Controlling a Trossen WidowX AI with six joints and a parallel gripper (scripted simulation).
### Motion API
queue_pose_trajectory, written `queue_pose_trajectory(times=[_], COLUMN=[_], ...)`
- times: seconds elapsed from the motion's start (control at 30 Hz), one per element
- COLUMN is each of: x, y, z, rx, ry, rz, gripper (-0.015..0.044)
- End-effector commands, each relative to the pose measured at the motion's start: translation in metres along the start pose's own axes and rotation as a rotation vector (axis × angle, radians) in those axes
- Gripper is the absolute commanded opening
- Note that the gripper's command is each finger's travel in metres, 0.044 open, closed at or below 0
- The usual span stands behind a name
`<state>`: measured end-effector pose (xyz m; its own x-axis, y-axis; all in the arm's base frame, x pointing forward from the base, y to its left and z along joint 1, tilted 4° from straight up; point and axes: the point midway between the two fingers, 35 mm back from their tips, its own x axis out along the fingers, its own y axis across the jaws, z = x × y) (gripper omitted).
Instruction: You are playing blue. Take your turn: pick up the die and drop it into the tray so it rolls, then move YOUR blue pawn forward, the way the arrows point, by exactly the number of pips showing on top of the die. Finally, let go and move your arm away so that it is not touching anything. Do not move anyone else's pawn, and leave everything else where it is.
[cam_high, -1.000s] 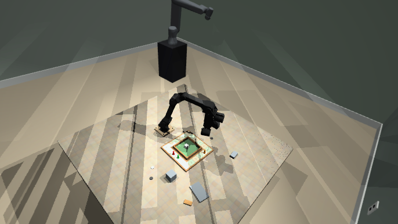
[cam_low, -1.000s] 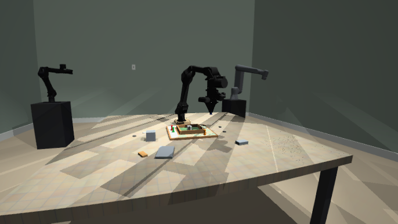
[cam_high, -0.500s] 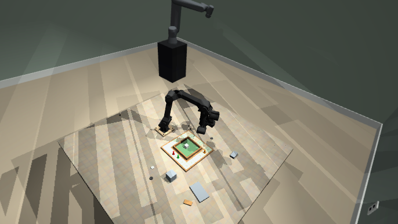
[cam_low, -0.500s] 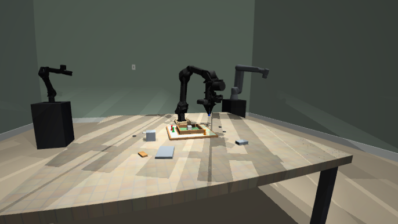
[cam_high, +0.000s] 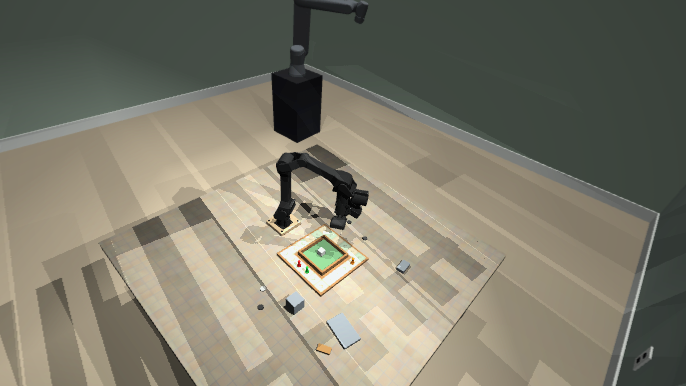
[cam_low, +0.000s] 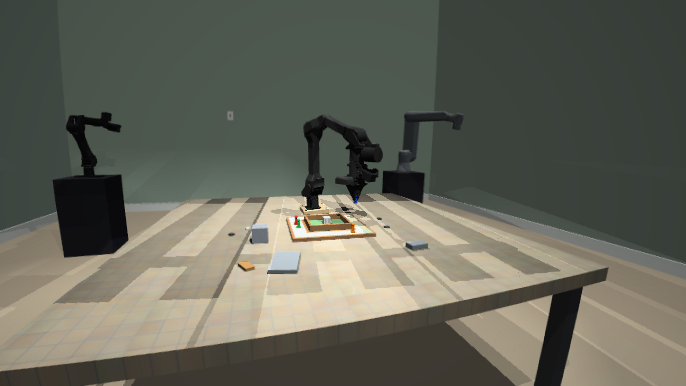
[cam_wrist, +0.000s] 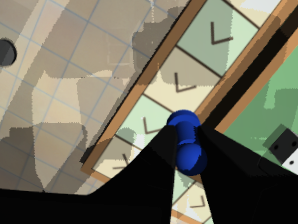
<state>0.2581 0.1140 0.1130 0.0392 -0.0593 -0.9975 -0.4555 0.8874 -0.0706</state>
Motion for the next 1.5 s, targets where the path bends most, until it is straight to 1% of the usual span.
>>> queue_pose_trajectory(times=[0.0,0.33,0.47,0.73,0.97,1.3,1.33,1.47], x=[0.008,0.026,0.031,0.060,0.064,0.078,0.072,0.072], y=[0.006,0.017,0.017,0.017,0.017,0.017,0.017,0.017], z=[-0.012,-0.040,-0.041,-0.041,-0.041,-0.041,-0.040,-0.040], rx=[0.003,0.003,0.003,0.003,0.003,0.003,0.008,0.008], ry=[0.002,0.005,0.005,0.005,0.005,0.005,-0.005,-0.005], rz=[0.004,0.005,0.005,0.005,0.005,0.005,0.002,0.002], gripper=[0.0000,0.0000,0.0000,0.0000,0.0000,0.0000,0.0026,0.0131])
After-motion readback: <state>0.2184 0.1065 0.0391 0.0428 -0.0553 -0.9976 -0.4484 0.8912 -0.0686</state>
